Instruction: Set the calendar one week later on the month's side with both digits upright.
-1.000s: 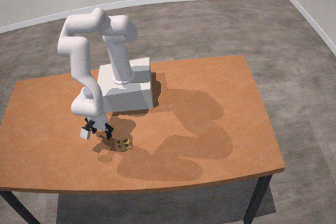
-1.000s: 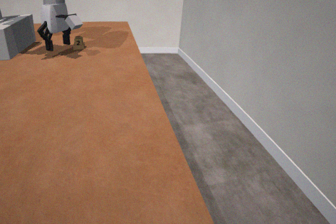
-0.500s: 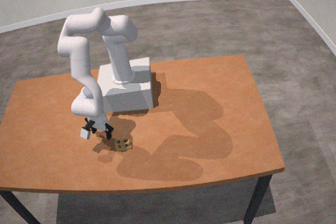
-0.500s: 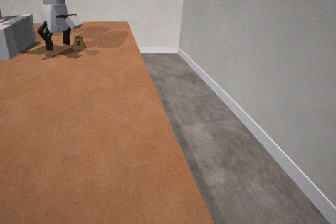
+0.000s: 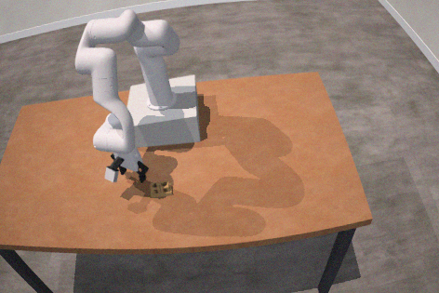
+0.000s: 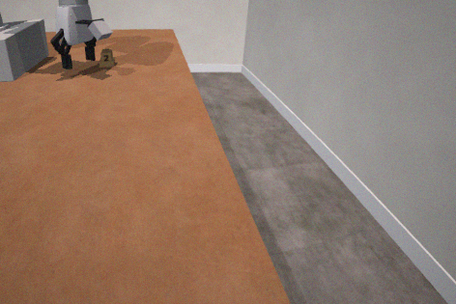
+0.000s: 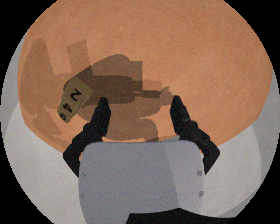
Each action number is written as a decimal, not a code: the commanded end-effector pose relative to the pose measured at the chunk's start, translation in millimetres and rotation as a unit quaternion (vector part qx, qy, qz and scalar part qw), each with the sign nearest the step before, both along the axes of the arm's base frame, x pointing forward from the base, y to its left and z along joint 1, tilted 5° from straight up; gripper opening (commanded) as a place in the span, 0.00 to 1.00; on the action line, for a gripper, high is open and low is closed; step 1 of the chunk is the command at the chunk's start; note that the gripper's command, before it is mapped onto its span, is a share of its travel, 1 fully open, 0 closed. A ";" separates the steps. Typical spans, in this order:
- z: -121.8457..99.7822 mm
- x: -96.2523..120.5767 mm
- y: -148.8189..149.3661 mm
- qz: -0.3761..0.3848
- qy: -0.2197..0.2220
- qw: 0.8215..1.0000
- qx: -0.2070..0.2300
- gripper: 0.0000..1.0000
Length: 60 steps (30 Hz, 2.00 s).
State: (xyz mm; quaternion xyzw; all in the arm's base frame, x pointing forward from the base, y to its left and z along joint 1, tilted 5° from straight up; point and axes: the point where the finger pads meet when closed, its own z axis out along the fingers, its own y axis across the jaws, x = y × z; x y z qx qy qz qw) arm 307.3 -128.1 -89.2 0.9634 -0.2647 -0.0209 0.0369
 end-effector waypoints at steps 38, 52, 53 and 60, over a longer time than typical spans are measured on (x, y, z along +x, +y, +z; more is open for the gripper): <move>60.3 4.9 4.1 0.009 0.000 1.000 0.000 1.00; 58.2 10.9 23.6 0.237 0.026 0.971 0.022 1.00; 58.2 10.9 23.6 0.237 0.026 0.971 0.022 1.00; 58.0 15.0 32.6 0.344 0.035 0.938 0.032 1.00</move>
